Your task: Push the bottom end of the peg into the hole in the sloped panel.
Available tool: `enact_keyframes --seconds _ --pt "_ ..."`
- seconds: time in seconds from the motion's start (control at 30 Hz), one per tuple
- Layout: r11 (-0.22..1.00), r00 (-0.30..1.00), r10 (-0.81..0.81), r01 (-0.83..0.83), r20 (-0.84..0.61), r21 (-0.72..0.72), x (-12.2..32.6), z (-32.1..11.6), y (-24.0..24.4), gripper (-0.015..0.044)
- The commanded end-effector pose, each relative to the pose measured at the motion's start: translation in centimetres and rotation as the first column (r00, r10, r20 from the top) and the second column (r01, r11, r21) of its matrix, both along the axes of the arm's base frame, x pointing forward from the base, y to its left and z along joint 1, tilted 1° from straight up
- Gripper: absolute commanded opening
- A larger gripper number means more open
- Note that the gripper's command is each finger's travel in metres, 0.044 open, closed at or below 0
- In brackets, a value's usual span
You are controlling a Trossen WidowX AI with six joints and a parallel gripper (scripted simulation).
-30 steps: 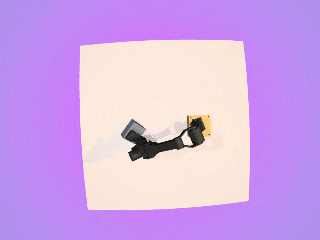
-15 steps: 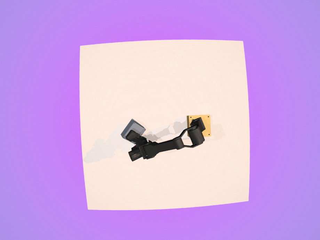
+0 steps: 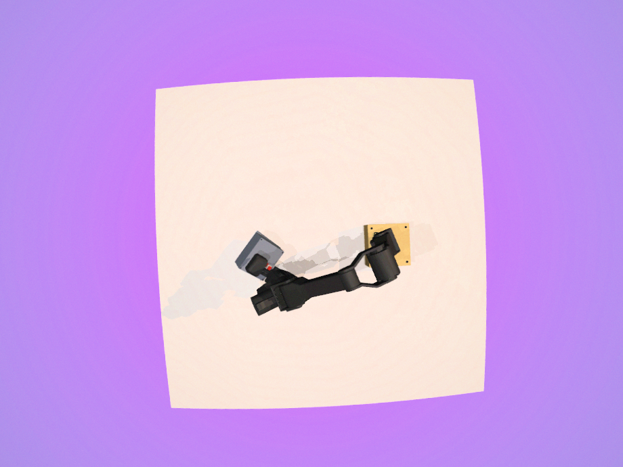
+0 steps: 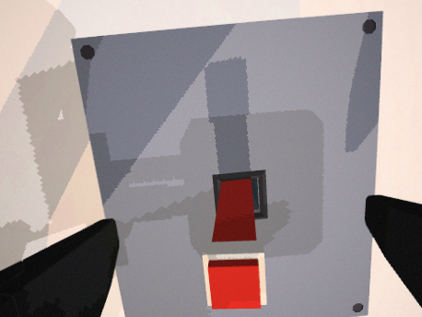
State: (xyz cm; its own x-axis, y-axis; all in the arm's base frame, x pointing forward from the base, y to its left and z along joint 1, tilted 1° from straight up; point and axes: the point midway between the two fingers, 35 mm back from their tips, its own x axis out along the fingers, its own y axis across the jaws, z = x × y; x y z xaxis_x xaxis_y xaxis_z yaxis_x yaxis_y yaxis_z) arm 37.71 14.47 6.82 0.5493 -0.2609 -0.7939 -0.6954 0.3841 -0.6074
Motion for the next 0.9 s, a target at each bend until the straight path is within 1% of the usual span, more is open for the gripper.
enact_keyframes --seconds 0.0,0.87 --pt "1.0 1.0 -0.003 0.003 0.005 0.003 -0.3 0.8 0.4 0.044" --pt "1.0 1.0 0.005 -0.005 -0.008 0.001 -3.6 5.6 2.4 0.044"
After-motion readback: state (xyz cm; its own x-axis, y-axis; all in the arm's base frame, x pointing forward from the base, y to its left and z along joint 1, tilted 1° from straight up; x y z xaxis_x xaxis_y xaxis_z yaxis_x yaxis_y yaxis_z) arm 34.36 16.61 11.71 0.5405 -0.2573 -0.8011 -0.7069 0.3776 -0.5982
